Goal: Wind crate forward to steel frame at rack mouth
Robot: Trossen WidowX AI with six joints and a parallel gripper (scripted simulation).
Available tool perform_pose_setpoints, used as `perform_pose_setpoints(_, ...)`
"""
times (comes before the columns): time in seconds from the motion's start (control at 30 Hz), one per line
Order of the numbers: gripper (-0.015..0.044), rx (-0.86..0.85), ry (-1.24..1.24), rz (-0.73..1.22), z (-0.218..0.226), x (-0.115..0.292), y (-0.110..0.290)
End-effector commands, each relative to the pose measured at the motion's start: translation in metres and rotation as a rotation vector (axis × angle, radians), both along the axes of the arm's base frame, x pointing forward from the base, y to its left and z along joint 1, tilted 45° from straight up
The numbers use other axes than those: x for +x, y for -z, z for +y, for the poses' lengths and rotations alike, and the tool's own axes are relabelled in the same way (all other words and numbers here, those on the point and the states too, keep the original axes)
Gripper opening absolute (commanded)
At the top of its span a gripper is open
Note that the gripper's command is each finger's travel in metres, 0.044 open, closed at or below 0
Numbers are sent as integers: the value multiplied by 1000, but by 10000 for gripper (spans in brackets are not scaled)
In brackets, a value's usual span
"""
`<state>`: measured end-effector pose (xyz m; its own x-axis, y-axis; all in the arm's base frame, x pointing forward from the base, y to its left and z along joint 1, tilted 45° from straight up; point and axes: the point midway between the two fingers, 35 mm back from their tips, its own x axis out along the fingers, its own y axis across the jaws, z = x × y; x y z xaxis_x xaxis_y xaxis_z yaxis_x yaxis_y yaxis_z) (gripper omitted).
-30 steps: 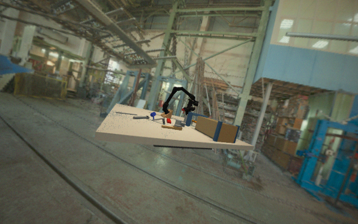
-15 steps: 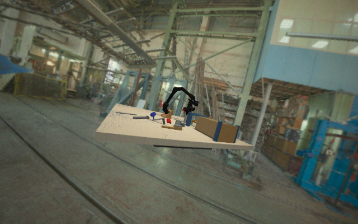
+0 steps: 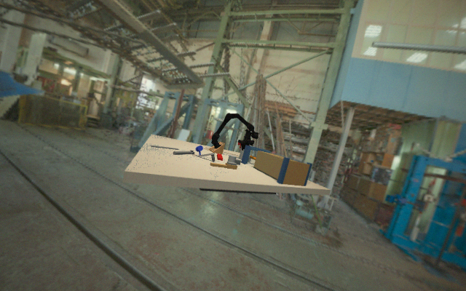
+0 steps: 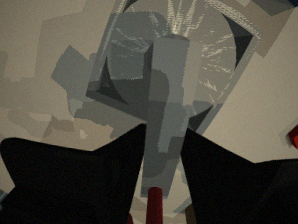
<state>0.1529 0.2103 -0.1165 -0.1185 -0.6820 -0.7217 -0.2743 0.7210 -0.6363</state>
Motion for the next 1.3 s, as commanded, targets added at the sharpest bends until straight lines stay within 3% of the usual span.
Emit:
perform_pose_setpoints(0.0, 0, 1, 1, -3, -1, 0, 1)
perform_pose_setpoints(1.27, 0, 0, 15, -17, -5, -1, 6)
